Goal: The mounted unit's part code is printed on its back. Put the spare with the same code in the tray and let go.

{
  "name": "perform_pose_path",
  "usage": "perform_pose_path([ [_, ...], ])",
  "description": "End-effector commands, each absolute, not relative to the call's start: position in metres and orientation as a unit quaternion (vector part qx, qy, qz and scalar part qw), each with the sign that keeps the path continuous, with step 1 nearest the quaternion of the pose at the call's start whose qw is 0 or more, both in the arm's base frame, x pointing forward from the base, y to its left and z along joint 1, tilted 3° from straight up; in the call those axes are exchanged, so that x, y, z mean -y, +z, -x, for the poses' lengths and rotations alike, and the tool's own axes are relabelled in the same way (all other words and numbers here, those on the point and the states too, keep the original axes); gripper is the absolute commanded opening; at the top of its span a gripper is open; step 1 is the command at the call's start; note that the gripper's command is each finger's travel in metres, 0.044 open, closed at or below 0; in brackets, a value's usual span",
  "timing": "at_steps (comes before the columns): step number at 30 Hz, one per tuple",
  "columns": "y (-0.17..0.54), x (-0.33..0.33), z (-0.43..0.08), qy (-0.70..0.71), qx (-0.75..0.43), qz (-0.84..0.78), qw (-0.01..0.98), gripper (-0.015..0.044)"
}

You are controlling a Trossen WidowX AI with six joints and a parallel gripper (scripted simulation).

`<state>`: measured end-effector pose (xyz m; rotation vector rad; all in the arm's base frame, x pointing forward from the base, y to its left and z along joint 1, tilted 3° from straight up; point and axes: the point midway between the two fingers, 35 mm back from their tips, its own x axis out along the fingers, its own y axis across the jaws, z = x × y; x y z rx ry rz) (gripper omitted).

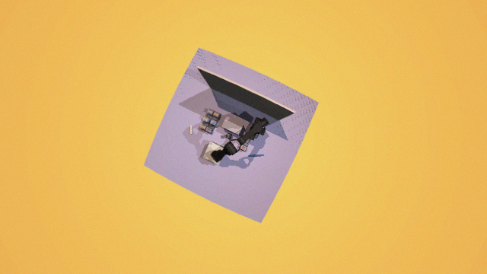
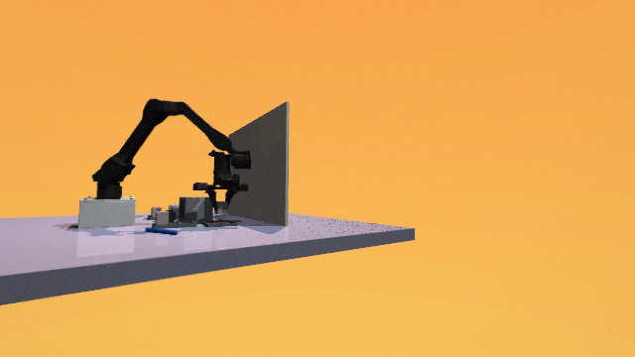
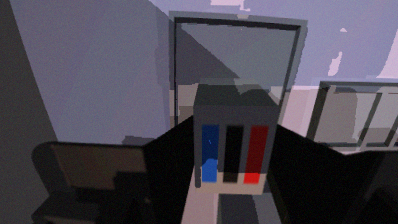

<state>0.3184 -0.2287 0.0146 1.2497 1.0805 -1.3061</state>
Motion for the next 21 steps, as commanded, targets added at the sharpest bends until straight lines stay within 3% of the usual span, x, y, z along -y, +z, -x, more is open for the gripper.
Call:
perform_pose_path([
  [1, 0.011, 0.230, -0.318, -0.539, -0.446, -0.513, 0.498, 0.0000],
  [21, -0.010, 0.229, -0.315, -0.539, -0.446, -0.513, 0.498, 0.0000],
])
